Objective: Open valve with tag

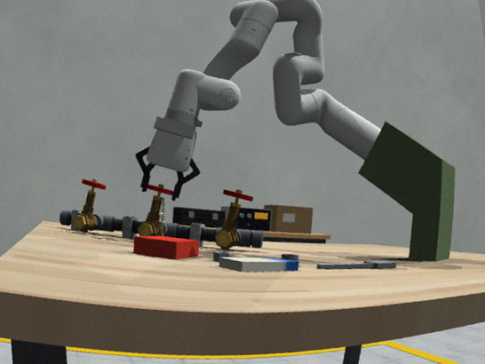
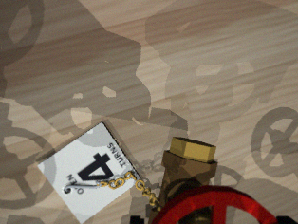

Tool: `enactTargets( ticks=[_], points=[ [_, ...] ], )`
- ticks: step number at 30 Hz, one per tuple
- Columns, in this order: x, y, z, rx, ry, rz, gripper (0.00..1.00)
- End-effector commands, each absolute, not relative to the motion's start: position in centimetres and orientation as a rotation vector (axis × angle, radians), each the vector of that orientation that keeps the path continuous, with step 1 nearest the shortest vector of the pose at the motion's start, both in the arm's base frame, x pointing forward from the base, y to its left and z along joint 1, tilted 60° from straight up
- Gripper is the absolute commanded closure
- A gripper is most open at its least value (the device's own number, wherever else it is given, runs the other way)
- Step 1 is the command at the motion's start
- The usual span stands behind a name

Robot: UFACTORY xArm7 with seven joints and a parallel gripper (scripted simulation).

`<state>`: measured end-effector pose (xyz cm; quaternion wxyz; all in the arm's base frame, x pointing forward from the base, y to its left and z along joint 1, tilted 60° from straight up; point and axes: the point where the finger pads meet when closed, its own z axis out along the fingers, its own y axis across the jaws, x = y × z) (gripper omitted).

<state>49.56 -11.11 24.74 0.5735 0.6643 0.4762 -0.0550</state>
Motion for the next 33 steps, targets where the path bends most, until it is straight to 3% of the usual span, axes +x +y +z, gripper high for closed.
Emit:
enactTargets(
  ticks=[1,10,11,33],
  points=[
    [49.67,-10.92,24.72,1.471,1.283,-0.234,1.0],
    [49.67,-10.92,24.72,1.453,1.304,-0.253,1.0],
    [49.67,-10.92,24.72,1.453,1.304,-0.253,0.0],
    [49.67,-10.92,24.72,1.453,1.304,-0.253,0.0]
  ],
)
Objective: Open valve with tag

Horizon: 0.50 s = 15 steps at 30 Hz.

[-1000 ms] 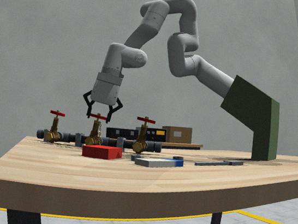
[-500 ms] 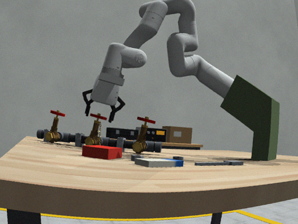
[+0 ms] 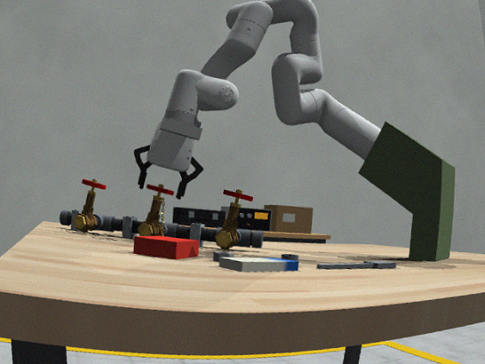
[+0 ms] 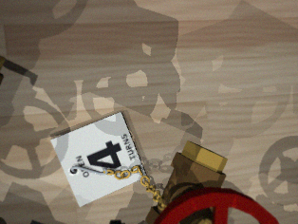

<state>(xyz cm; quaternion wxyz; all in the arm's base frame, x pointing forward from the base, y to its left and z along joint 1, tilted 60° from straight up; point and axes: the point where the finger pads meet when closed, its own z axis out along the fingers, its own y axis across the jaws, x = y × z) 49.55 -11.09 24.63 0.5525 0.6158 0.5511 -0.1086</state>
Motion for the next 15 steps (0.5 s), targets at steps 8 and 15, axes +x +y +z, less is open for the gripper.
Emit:
enactTargets(
  ticks=[8,15],
  points=[
    [49.67,-10.92,24.72,1.471,1.283,-0.234,0.0],
    [49.67,-10.93,24.72,1.543,1.188,-0.153,0.0]
  ],
)
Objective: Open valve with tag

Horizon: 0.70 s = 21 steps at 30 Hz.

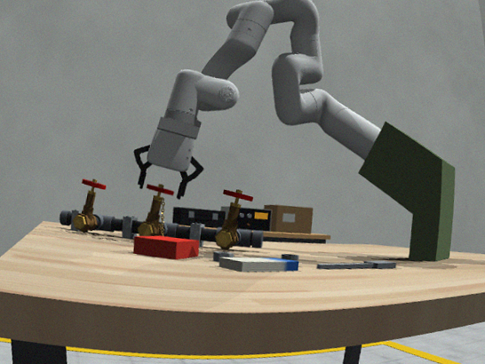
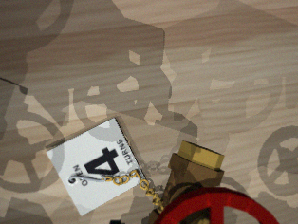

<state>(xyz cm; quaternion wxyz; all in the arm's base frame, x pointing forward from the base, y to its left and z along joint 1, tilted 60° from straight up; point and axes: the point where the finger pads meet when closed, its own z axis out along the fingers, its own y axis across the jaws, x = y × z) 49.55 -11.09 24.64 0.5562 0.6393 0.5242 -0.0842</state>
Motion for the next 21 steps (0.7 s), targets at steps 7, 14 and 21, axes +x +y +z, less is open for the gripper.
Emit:
enactTargets(
  ticks=[7,14,21],
  points=[
    [49.67,-10.93,24.72,1.733,0.884,0.091,0.0],
    [49.67,-10.94,24.72,1.873,0.593,0.316,0.0],
    [49.67,-10.94,24.73,1.965,0.324,0.51,0.0]
  ],
)
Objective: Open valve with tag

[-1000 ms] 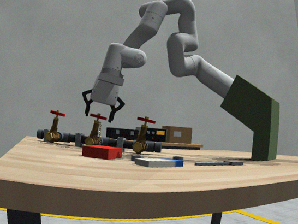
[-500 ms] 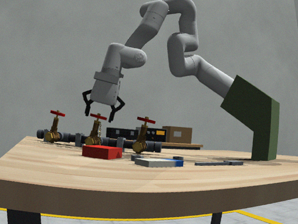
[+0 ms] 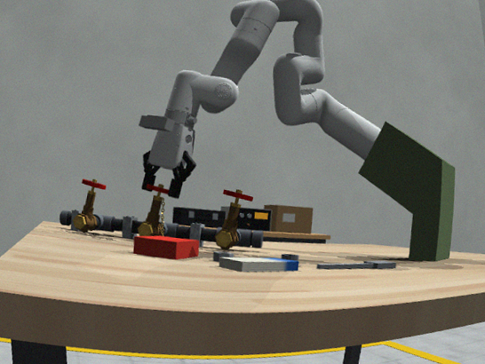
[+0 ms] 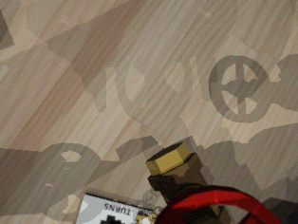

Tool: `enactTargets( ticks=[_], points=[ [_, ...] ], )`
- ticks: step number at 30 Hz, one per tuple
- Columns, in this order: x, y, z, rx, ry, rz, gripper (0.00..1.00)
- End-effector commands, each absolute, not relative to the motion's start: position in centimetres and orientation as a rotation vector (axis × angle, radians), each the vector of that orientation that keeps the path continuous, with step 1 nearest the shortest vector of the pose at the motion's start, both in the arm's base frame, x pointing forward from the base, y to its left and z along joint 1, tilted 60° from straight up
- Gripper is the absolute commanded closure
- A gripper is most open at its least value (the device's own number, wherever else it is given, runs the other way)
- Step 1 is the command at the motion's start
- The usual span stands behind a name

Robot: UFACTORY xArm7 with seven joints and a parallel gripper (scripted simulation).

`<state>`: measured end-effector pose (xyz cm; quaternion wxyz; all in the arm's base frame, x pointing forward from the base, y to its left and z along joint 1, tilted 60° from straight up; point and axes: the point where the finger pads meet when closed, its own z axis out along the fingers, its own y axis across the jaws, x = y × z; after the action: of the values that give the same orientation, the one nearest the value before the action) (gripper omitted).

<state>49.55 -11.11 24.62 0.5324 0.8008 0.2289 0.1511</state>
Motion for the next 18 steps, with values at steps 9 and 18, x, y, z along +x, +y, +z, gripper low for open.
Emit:
enactTargets(
  ticks=[9,18],
  points=[
    [49.67,-10.96,24.74,2.052,-0.107,0.799,0.0],
    [49.67,-10.96,24.75,2.067,-0.509,1.044,0.0]
  ],
)
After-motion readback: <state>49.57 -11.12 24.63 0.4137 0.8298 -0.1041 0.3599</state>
